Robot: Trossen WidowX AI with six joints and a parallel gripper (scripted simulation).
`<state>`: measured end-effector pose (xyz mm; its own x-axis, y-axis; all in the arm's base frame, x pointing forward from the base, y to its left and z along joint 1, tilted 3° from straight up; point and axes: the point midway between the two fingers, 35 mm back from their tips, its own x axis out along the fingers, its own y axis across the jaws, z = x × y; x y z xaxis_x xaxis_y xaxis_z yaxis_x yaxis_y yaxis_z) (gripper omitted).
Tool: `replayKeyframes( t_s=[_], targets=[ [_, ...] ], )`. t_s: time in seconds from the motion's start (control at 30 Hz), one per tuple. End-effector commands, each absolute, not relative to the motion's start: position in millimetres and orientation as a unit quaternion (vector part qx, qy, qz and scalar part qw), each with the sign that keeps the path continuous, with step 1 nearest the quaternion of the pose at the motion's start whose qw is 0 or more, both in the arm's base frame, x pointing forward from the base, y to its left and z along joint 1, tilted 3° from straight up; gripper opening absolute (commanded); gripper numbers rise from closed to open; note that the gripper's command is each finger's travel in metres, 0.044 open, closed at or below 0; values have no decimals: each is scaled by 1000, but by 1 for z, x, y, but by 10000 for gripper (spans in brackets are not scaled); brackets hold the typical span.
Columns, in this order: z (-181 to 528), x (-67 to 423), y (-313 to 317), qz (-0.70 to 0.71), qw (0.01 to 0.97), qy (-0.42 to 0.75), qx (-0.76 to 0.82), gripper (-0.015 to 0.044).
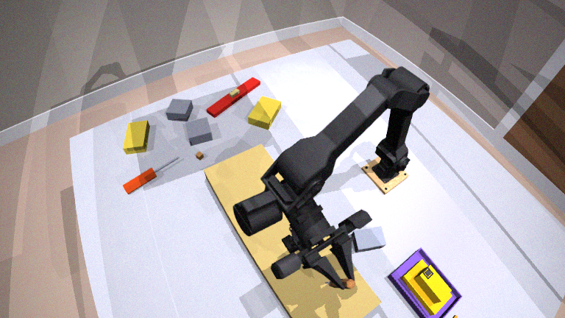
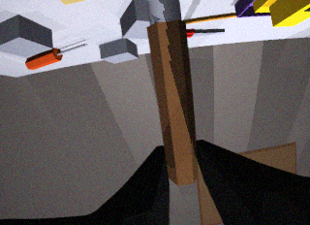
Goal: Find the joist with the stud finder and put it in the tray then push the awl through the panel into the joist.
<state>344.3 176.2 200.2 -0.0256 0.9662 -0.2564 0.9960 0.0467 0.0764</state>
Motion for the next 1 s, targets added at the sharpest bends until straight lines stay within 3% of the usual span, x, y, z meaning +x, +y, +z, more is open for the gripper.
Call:
replayKeyframes(
  t_s=[0.0,0.97],
  targets=[
    [195,343,176,-61,115,715,687,0],
    [161,345,176,-61,115,715,687,0]
  ],
)
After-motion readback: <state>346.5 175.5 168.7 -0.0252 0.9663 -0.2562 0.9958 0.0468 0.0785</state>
